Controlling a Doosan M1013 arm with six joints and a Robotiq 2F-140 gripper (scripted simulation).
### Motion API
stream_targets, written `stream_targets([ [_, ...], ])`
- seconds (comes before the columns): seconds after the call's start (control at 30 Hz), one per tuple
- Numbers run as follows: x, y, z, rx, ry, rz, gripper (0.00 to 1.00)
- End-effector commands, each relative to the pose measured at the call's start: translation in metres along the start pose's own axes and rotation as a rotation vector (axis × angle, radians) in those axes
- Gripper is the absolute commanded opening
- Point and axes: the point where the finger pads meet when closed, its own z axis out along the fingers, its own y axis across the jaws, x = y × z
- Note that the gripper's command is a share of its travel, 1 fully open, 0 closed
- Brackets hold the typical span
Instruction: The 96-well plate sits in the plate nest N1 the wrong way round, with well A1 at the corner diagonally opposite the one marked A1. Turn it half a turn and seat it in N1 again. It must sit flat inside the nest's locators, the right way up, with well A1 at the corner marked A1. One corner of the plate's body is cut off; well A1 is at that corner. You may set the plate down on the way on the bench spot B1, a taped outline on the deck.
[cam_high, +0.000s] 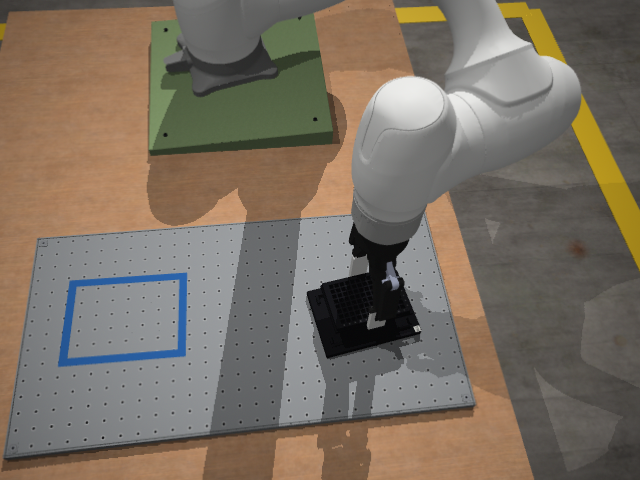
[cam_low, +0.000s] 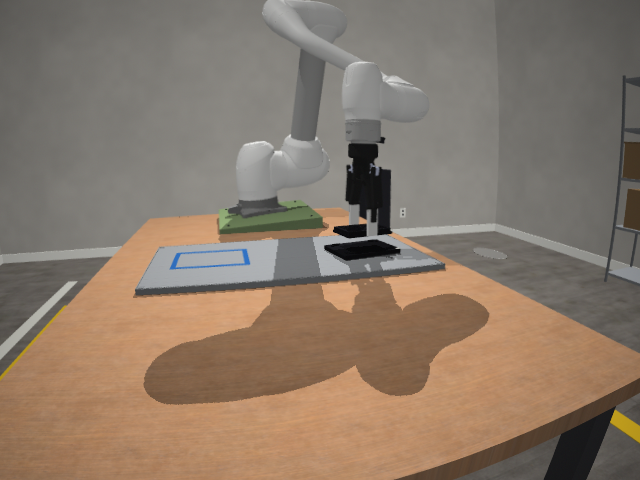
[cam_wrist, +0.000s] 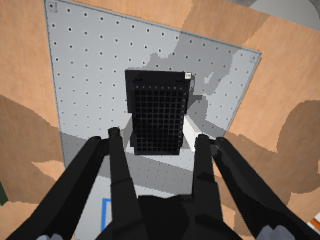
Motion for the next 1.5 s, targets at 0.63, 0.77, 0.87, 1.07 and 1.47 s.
stream_targets([
  [0.63, 0.0, 0.0, 0.026, 0.0, 0.0, 0.0, 0.0],
  [0.77, 0.0, 0.0, 0.026, 0.0, 0.0, 0.0, 0.0],
  [0.87, 0.0, 0.0, 0.026, 0.0, 0.0, 0.0, 0.0],
  [1.07, 0.0, 0.0, 0.027, 0.0, 0.0, 0.0, 0.0],
  [1.47, 0.0, 0.0, 0.029, 0.0, 0.0, 0.0, 0.0],
])
